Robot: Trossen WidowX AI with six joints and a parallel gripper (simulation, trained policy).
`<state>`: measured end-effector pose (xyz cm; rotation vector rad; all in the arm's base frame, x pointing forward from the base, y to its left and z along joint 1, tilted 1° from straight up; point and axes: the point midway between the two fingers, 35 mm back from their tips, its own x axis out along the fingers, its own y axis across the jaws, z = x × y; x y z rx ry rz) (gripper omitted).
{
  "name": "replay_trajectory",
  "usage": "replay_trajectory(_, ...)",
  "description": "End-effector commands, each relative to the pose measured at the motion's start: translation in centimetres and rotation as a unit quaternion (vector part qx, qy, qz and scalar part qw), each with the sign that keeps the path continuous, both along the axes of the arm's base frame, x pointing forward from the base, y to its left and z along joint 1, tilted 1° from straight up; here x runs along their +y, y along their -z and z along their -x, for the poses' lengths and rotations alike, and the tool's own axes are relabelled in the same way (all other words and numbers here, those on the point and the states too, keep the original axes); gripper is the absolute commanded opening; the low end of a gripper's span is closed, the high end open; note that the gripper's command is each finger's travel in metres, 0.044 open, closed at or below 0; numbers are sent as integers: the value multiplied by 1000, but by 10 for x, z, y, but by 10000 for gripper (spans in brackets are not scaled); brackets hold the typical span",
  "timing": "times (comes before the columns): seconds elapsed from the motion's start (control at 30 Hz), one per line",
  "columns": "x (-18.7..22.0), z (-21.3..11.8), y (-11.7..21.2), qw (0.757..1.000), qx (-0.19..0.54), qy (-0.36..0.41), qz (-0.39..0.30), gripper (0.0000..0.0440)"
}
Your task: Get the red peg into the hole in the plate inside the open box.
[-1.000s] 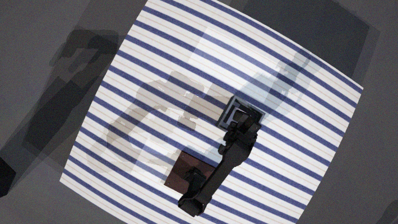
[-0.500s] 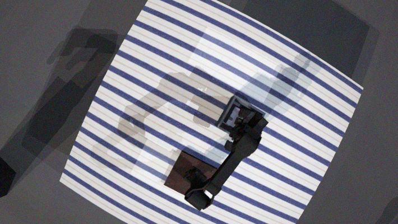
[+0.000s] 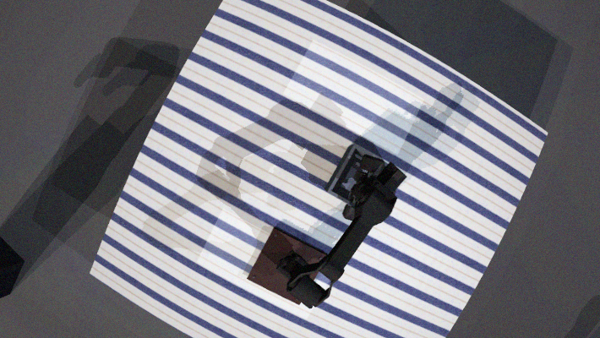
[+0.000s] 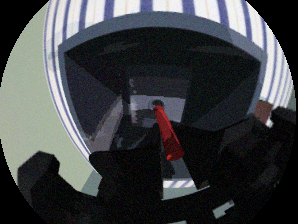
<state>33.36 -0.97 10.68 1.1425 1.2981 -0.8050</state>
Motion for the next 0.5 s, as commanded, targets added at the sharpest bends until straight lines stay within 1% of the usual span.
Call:
replay_trajectory(0.0,1,-2,11,1000,6,-11,-2,0)
replay_trajectory(0.1,1,-3,19,1000,11,-17,1,1)
replay_trajectory(0.23,-1,-1,27,999,22,-25,8,24)
replay_trajectory(0.3,0,-1,31,999,25,-30,9,17)
replay_trajectory(0.37,0,-3,34,999,24,-35,7,52)
replay_trajectory(0.47,1,-1,39,999,33,-40,7,122)
